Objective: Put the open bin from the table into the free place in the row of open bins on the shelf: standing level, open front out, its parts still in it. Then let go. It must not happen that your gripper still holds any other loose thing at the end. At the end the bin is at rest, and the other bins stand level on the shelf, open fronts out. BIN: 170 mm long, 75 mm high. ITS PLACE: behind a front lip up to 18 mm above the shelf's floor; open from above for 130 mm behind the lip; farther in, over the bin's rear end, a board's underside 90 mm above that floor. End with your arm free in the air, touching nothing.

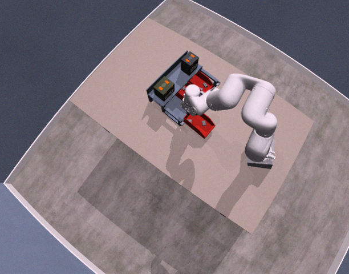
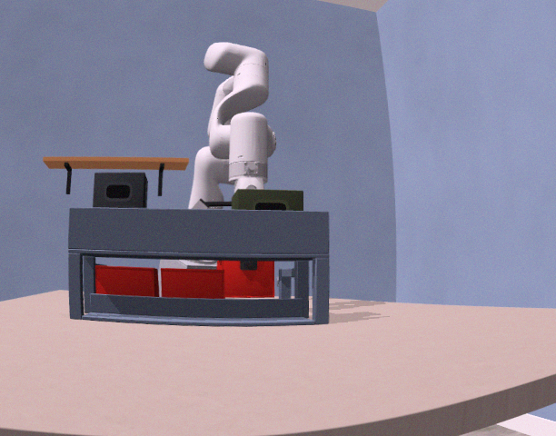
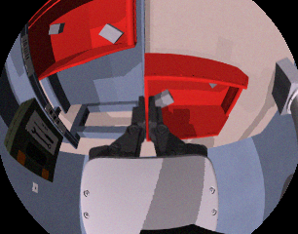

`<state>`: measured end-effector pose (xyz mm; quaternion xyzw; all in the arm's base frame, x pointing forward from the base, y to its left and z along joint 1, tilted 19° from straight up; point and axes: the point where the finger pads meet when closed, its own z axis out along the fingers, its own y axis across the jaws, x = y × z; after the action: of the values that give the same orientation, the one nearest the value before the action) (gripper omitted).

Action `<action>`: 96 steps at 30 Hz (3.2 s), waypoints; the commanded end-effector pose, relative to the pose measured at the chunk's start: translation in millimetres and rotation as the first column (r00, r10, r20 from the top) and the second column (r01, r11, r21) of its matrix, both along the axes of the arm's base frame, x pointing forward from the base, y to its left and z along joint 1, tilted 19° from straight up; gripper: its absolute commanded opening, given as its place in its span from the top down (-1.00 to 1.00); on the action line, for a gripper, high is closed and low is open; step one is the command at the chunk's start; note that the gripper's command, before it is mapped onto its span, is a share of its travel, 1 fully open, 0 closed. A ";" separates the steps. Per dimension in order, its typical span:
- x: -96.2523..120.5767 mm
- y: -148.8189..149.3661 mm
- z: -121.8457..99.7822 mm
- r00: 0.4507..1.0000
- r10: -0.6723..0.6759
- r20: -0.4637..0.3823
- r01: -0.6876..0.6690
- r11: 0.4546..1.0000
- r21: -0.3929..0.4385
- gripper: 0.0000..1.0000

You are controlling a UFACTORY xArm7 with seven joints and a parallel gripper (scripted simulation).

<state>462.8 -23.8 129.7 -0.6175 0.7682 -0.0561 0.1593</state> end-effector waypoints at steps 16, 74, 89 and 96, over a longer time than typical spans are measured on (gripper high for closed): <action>10.4 -2.8 4.6 1.000 -0.001 0.004 0.001 1.000 0.000 1.00; 28.6 -7.4 10.3 1.000 -0.001 0.004 0.001 1.000 0.000 0.35; 28.6 -7.4 10.3 1.000 -0.001 0.005 0.001 1.000 0.000 0.35; 28.6 -7.4 10.3 1.000 -0.001 0.005 0.001 1.000 0.000 0.35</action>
<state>490.4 -30.7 138.3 -0.6174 0.7682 -0.0563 0.1595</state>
